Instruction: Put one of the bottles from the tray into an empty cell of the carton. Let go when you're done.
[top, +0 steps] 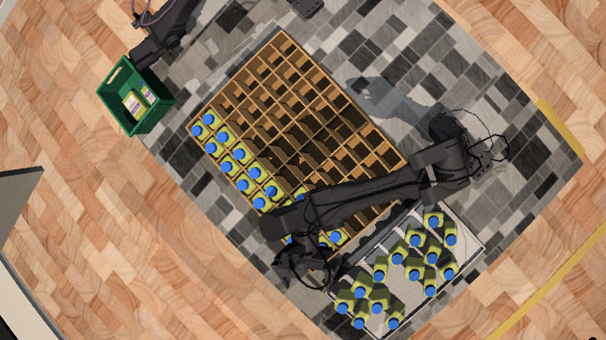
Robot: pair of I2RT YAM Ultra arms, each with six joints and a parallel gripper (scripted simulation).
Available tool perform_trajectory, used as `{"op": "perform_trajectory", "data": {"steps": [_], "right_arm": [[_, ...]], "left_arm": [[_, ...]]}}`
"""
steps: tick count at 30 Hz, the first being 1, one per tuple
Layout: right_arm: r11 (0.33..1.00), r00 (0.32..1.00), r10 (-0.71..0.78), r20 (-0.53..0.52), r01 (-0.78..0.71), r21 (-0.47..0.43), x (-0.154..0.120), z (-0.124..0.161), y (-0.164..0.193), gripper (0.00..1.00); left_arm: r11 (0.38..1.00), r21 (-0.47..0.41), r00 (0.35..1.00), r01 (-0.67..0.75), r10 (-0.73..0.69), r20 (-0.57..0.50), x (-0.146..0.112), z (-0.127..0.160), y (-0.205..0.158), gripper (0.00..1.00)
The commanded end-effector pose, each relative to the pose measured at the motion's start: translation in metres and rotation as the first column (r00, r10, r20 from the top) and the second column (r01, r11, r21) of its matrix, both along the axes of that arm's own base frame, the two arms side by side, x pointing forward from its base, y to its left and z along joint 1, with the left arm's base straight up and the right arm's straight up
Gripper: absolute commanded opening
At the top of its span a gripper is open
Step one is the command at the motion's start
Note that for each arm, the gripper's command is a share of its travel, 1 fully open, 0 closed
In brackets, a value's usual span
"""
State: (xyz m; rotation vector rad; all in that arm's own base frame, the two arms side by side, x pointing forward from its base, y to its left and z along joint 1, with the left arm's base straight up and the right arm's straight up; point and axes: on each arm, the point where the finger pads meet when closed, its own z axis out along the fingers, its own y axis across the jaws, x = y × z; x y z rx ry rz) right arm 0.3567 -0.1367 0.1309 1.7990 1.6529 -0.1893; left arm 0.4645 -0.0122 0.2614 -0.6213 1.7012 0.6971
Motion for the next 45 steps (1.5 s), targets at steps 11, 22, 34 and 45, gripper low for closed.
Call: {"op": "perform_trajectory", "data": {"steps": [11,22,34,45], "right_arm": [[1.000,1.000,0.000,0.022,0.000,-0.006,0.003,0.007,-0.001,1.00],[1.000,1.000,-0.003,0.027,0.004,-0.017,0.002,0.012,-0.002,1.00],[1.000,1.000,-0.003,0.027,0.004,-0.017,0.002,0.012,-0.002,1.00],[1.000,1.000,-0.003,0.027,0.004,-0.017,0.002,0.012,-0.002,1.00]], "left_arm": [[1.000,-0.009,1.000,-0.002,0.002,0.024,-0.001,0.009,0.000,1.00],[1.000,-0.011,0.999,-0.009,0.009,0.038,-0.002,0.015,0.002,0.44],[1.000,-0.011,0.999,-0.009,0.009,0.038,-0.002,0.015,0.002,0.44],[0.956,0.131,0.822,0.260,-0.148,-0.550,0.003,-0.023,0.066,0.44]]}}
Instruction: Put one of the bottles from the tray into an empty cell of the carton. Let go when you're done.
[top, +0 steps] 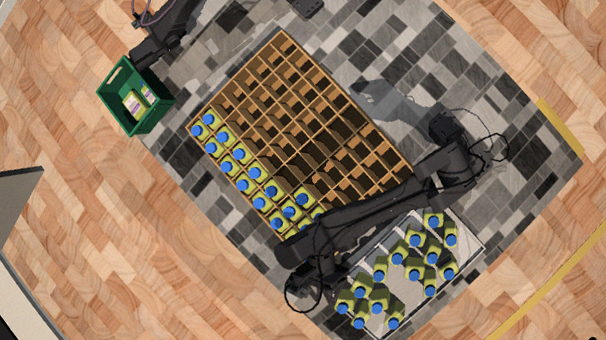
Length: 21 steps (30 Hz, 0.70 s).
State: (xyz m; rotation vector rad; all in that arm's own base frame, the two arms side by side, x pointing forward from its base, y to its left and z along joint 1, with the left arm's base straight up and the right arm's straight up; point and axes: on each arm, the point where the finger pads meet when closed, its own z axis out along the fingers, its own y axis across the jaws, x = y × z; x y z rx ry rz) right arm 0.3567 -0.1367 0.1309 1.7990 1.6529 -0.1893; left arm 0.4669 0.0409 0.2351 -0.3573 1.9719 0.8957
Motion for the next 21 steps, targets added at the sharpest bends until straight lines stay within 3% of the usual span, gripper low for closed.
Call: {"op": "perform_trajectory", "data": {"steps": [1,4,6,8,10,12,13,14,17,19,20,21], "right_arm": [[1.000,1.000,-0.003,0.027,0.004,-0.017,0.002,0.012,-0.002,1.00],[1.000,1.000,-0.003,0.027,0.004,-0.017,0.002,0.012,-0.002,1.00],[1.000,1.000,-0.003,0.027,0.004,-0.017,0.002,0.012,-0.002,1.00],[1.000,1.000,-0.003,0.027,0.004,-0.017,0.002,0.012,-0.002,1.00],[1.000,1.000,-0.003,0.027,0.004,-0.017,0.002,0.012,-0.002,1.00],[1.000,1.000,-0.003,0.027,0.004,-0.017,0.002,0.012,-0.002,1.00],[1.000,1.000,-0.003,0.027,0.004,-0.017,0.002,0.012,-0.002,1.00],[1.000,1.000,-0.003,0.027,0.004,-0.017,0.002,0.012,-0.002,1.00],[1.000,1.000,-0.003,0.027,0.004,-0.017,0.002,0.012,-0.002,1.00],[1.000,1.000,-0.003,0.027,0.004,-0.017,0.002,0.012,-0.002,1.00],[1.000,1.000,-0.003,0.027,0.004,-0.017,0.002,0.012,-0.002,1.00],[1.000,1.000,-0.003,0.027,0.004,-0.017,0.002,0.012,-0.002,1.00]], "left_arm": [[0.985,0.047,0.950,0.168,-0.149,-0.275,-0.003,0.001,0.022,0.44],[0.976,0.051,0.895,0.209,-0.170,-0.412,-0.008,-0.006,0.043,0.44],[0.976,0.051,0.895,0.209,-0.170,-0.412,-0.008,-0.006,0.043,0.44],[0.964,0.043,0.844,0.261,-0.207,-0.495,-0.017,-0.006,0.056,0.44],[0.948,0.017,0.769,0.318,-0.248,-0.589,-0.024,-0.018,0.067,0.44],[0.923,-0.039,0.654,0.384,-0.301,-0.694,-0.045,-0.038,0.088,0.44],[0.907,-0.063,0.616,0.416,-0.332,-0.714,-0.053,-0.045,0.091,0.44],[0.890,-0.084,0.581,0.449,-0.362,-0.729,-0.041,-0.047,0.079,0.44],[0.871,-0.164,0.452,0.463,-0.391,-0.801,-0.070,-0.055,0.114,0.44],[0.828,-0.218,0.380,0.517,-0.450,-0.808,-0.087,-0.060,0.114,0.44],[0.800,-0.242,0.340,0.548,-0.478,-0.810,-0.078,-0.055,0.111,0.44],[0.805,-0.267,0.312,0.529,-0.478,-0.821,-0.088,-0.059,0.123,0.44]]}}
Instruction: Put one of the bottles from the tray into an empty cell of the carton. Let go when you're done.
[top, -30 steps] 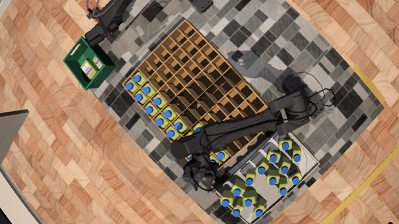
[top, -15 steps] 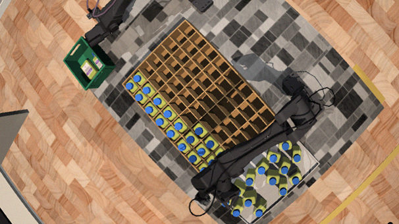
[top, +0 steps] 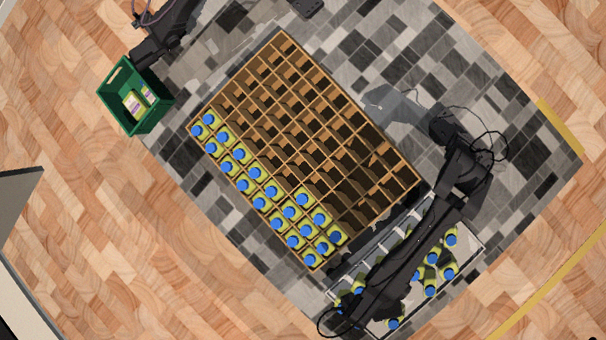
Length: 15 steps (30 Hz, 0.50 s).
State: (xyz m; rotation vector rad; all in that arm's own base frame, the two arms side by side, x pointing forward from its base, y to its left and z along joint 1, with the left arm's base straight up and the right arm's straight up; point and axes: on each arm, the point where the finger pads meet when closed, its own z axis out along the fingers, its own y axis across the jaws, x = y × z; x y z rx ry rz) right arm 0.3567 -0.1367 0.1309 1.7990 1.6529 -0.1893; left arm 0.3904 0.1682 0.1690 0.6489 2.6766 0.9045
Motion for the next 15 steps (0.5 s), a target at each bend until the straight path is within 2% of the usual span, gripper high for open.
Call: {"op": "perform_trajectory", "data": {"steps": [1,3,6,7,8,9,10,11,12,14,15], "right_arm": [[1.000,1.000,-0.003,0.027,0.004,-0.017,0.002,0.012,-0.002,1.00],[1.000,1.000,-0.003,0.027,0.004,-0.017,0.002,0.012,-0.002,1.00],[1.000,1.000,-0.003,0.027,0.004,-0.017,0.002,0.012,-0.002,1.00],[1.000,1.000,-0.003,0.027,0.004,-0.017,0.002,0.012,-0.002,1.00],[1.000,1.000,-0.003,0.027,0.004,-0.017,0.002,0.012,-0.002,1.00],[1.000,1.000,-0.003,0.027,0.004,-0.017,0.002,0.012,-0.002,1.00],[1.000,1.000,-0.003,0.027,0.004,-0.017,0.002,0.012,-0.002,1.00],[1.000,1.000,-0.003,0.027,0.004,-0.017,0.002,0.012,-0.002,1.00],[1.000,1.000,-0.003,0.027,0.004,-0.017,0.002,0.012,-0.002,1.00],[1.000,1.000,-0.003,0.027,0.004,-0.017,0.002,0.012,-0.002,1.00],[1.000,1.000,-0.003,0.027,0.004,-0.017,0.002,0.012,-0.002,1.00]], "left_arm": [[0.980,-0.088,0.972,0.178,-0.189,-0.142,-0.012,0.007,-0.004,0.44],[0.975,-0.104,0.964,0.198,-0.213,-0.158,-0.018,0.008,-0.002,0.44],[0.937,-0.196,0.915,0.289,-0.330,-0.231,-0.040,0.001,0.002,0.44],[0.917,-0.215,0.896,0.336,-0.382,-0.227,-0.061,0.018,0.005,0.44],[0.880,-0.280,0.857,0.385,-0.453,-0.246,-0.070,0.009,0.001,0.44],[0.856,-0.308,0.838,0.415,-0.491,-0.237,-0.076,0.008,-0.001,0.44],[0.849,-0.317,0.833,0.423,-0.502,-0.234,-0.066,0.005,0.000,0.44],[0.857,-0.327,0.839,0.398,-0.484,-0.248,-0.078,0.005,0.009,0.44],[0.840,-0.349,0.825,0.416,-0.510,-0.244,-0.084,0.006,0.009,0.44],[0.757,-0.439,0.763,0.484,-0.611,-0.211,-0.110,0.008,0.002,0.44],[0.727,-0.450,0.746,0.518,-0.642,-0.178,-0.120,0.014,-0.004,0.44]]}}
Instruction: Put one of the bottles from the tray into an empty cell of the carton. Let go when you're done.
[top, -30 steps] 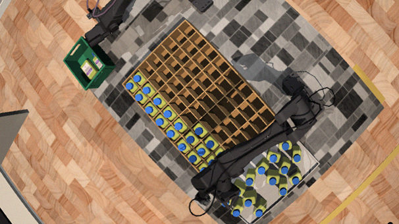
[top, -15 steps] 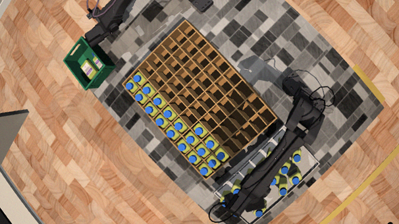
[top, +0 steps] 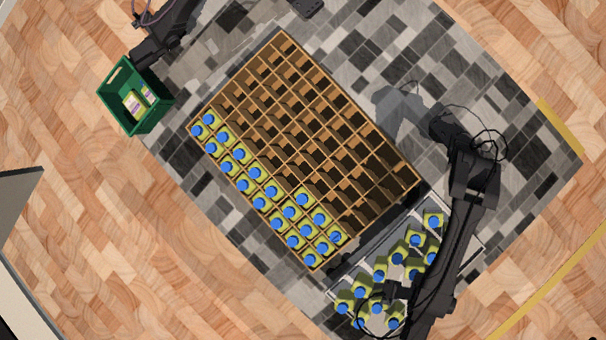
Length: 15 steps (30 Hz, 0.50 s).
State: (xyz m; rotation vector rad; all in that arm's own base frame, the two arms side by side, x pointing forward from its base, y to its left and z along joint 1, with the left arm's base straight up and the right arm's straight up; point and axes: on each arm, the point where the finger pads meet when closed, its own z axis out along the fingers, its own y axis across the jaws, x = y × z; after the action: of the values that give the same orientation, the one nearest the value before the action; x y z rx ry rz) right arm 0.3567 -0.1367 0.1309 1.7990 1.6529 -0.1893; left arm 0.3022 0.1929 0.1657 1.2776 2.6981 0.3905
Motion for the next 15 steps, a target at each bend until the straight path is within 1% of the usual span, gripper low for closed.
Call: {"op": "perform_trajectory", "data": {"steps": [1,2,4,5,6,7,8,9,11,12,14,15], "right_arm": [[1.000,1.000,-0.003,0.027,0.004,-0.017,0.002,0.012,-0.002,1.00],[1.000,1.000,-0.003,0.027,0.004,-0.017,0.002,0.012,-0.002,1.00],[1.000,1.000,-0.003,0.027,0.004,-0.017,0.002,0.012,-0.002,1.00],[1.000,1.000,-0.003,0.027,0.004,-0.017,0.002,0.012,-0.002,1.00],[1.000,1.000,-0.003,0.027,0.004,-0.017,0.002,0.012,-0.002,1.00],[1.000,1.000,-0.003,0.027,0.004,-0.017,0.002,0.012,-0.002,1.00],[1.000,1.000,-0.003,0.027,0.004,-0.017,0.002,0.012,-0.002,1.00],[1.000,1.000,-0.003,0.027,0.004,-0.017,0.002,0.012,-0.002,1.00],[1.000,1.000,-0.003,0.027,0.004,-0.017,0.002,0.012,-0.002,1.00],[1.000,1.000,-0.003,0.027,0.004,-0.017,0.002,0.012,-0.002,1.00],[1.000,1.000,-0.003,0.027,0.004,-0.017,0.002,0.012,-0.002,1.00],[1.000,1.000,-0.003,0.027,0.004,-0.017,0.002,0.012,-0.002,1.00]], "left_arm": [[0.947,-0.187,0.964,0.260,-0.265,-0.004,-0.018,0.014,-0.027,0.44],[0.944,-0.246,0.969,0.218,-0.240,-0.063,-0.034,-0.001,-0.024,0.44],[0.944,-0.246,0.969,0.218,-0.240,-0.063,-0.034,-0.001,-0.024,0.44],[0.931,-0.278,0.964,0.236,-0.261,-0.058,-0.039,-0.003,-0.027,0.44],[0.905,-0.327,0.954,0.273,-0.299,-0.032,-0.052,0.002,-0.030,0.44],[0.869,-0.378,0.939,0.320,-0.344,0.005,-0.057,0.003,-0.038,0.44],[0.846,-0.394,0.927,0.359,-0.372,0.047,-0.057,0.007,-0.041,0.44],[0.838,-0.402,0.925,0.368,-0.376,0.064,-0.058,0.008,-0.041,0.44],[0.841,-0.415,0.933,0.347,-0.356,0.058,-0.063,0.005,-0.037,0.44],[0.847,-0.417,0.938,0.330,-0.343,0.047,-0.063,0.001,-0.034,0.44],[0.880,-0.383,0.954,0.279,-0.301,0.003,-0.061,-0.003,-0.025,0.44],[0.875,-0.408,0.956,0.259,-0.292,-0.019,-0.066,-0.008,-0.026,0.44]]}}
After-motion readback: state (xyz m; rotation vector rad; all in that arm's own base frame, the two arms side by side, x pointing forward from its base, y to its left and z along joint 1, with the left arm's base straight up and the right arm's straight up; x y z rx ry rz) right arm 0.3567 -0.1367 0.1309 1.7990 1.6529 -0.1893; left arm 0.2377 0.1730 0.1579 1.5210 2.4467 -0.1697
